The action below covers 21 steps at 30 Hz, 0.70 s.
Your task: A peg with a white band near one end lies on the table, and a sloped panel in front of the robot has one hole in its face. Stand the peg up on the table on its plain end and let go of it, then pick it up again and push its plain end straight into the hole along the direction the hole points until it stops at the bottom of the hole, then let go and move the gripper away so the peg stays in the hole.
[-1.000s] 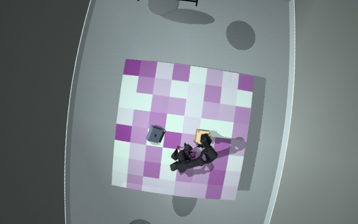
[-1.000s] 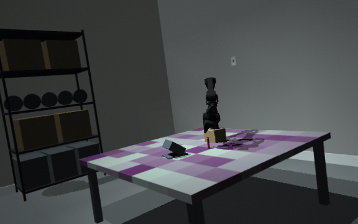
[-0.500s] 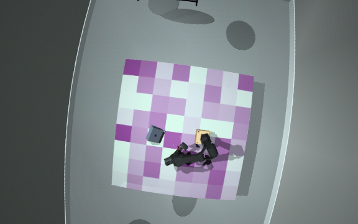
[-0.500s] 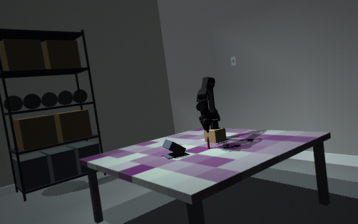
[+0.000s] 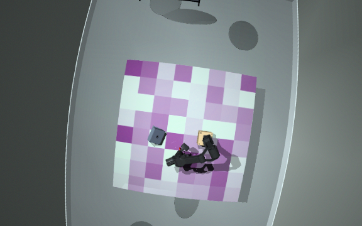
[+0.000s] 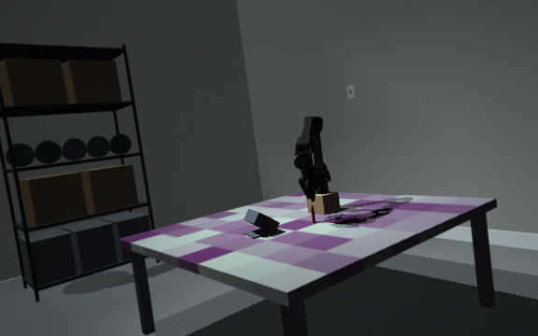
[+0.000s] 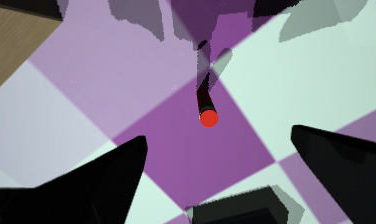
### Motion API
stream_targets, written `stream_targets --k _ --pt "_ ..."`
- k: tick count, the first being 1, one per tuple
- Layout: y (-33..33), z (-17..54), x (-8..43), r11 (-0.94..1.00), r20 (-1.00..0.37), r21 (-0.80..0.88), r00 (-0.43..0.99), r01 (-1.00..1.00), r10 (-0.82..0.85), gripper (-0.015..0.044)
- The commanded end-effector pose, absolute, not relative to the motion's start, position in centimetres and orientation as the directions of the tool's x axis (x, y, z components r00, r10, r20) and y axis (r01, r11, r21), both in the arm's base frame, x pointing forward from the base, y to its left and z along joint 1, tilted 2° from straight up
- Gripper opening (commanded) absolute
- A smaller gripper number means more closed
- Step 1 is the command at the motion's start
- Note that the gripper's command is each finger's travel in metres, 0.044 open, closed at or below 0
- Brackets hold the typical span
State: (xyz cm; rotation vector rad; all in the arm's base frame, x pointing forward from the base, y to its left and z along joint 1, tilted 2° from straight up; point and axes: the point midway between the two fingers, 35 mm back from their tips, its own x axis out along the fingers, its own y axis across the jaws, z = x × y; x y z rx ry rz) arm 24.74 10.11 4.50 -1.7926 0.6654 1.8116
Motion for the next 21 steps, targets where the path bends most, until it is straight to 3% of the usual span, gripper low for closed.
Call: stream_targets --k 1,21 --pt "10.1 3.9 24.5 -0.76 -1.0 0.002 -0.016 -0.65 0.012 0.044" --pt "10.2 0.9 24.6 -0.76 -1.0 0.002 -0.016 -0.65 0.012 0.044"
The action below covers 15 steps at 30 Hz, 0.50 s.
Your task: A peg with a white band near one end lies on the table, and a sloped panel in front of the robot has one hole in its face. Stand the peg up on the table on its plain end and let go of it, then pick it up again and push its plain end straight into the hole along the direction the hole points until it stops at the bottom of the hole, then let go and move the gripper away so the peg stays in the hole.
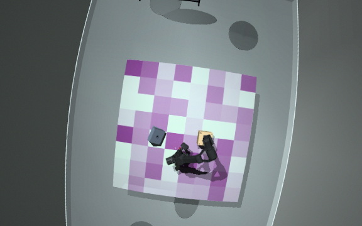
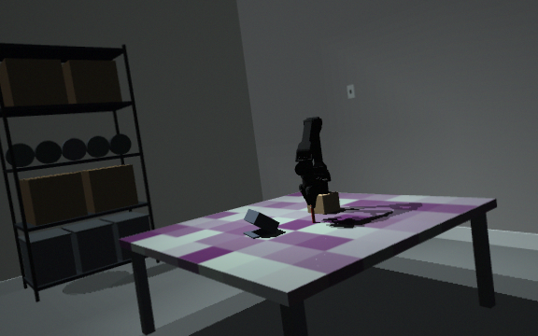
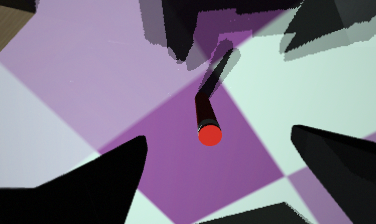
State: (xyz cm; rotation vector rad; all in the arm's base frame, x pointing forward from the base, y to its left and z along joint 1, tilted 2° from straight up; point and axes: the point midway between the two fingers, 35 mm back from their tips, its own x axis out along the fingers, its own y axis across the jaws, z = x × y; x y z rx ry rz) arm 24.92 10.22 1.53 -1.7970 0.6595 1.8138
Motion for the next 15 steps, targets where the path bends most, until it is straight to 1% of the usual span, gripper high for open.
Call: stream_targets --k 1,15 --pt "10.2 0.7 24.6 -0.76 -1.0 0.002 -0.016 -0.65 0.012 0.044" --pt "10.2 -1.5 24.4 -0.76 -1.0 0.002 -0.017 -0.65 0.012 0.044"
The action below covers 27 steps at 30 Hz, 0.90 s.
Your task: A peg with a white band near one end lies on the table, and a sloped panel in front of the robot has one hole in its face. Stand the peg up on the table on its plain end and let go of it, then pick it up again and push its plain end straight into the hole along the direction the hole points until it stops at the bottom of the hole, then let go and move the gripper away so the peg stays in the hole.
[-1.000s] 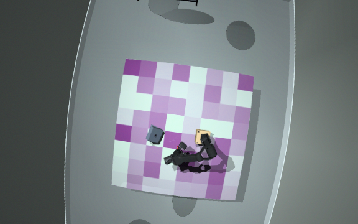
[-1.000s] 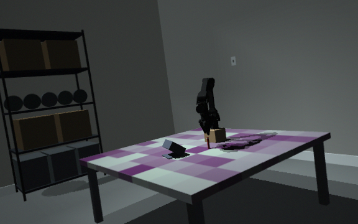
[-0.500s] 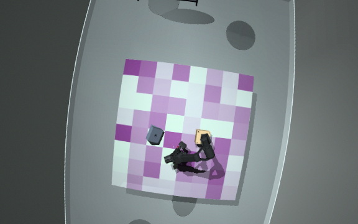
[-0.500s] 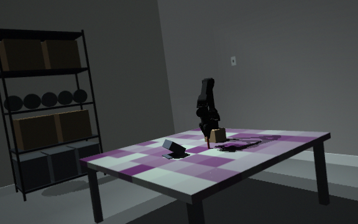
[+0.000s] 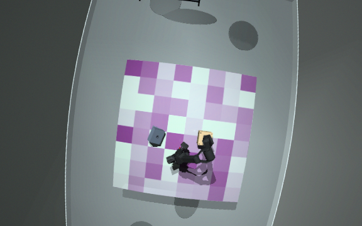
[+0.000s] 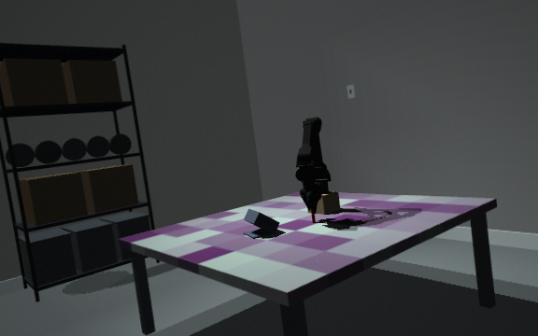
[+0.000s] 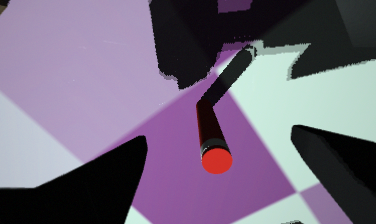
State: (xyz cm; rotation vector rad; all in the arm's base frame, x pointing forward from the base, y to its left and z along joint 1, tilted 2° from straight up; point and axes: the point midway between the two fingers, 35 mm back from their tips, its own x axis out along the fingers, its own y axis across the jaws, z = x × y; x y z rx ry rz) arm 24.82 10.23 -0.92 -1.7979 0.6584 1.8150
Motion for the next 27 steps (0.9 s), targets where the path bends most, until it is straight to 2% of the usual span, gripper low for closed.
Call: stream_targets --k 1,9,23,27 --pt "10.15 -1.68 24.43 -0.76 -1.0 0.002 -0.017 -0.65 0.012 0.044" --pt "10.12 -2.38 24.33 -0.76 -1.0 0.002 -0.017 -0.65 0.012 0.044" --pt "10.16 -2.11 24.61 -0.76 -1.0 -0.003 -0.009 -0.65 0.011 0.0072" --pt "10.16 -2.11 24.61 -0.76 -1.0 -0.003 -0.009 -0.65 0.011 0.0046"
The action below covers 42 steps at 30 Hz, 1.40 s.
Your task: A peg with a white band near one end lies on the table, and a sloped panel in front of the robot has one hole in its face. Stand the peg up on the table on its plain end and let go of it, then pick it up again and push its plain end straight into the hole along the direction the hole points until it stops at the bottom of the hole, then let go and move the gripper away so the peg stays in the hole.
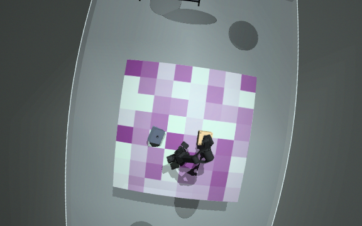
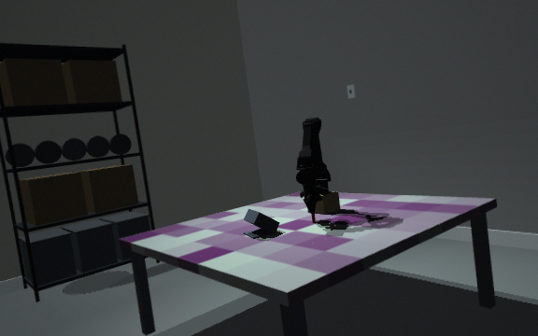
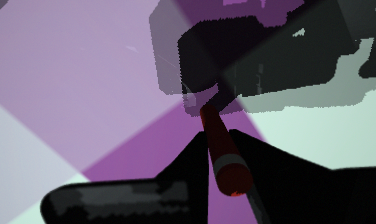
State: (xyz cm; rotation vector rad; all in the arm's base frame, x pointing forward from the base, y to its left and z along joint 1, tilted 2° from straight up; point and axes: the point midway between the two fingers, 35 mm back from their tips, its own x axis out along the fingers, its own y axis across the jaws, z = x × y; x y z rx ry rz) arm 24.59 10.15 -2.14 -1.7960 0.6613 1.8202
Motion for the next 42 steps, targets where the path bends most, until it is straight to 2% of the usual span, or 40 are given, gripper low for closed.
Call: stream_targets --k 1,5,26,42 --pt "10.2 -2.1 24.6 -0.76 -1.0 -0.003 -0.009 -0.65 0.011 0.0039" --pt "10.2 -2.0 24.6 -0.76 -1.0 -0.003 -0.009 -0.65 0.011 0.0" --pt "9.9 5.9 24.9 -0.755 -1.0 -0.001 -0.01 -0.655 0.01 0.0" --pt "7.9 6.6 28.5 -0.606 -0.984 -0.11 0.171 -0.788 -0.044 0.0"
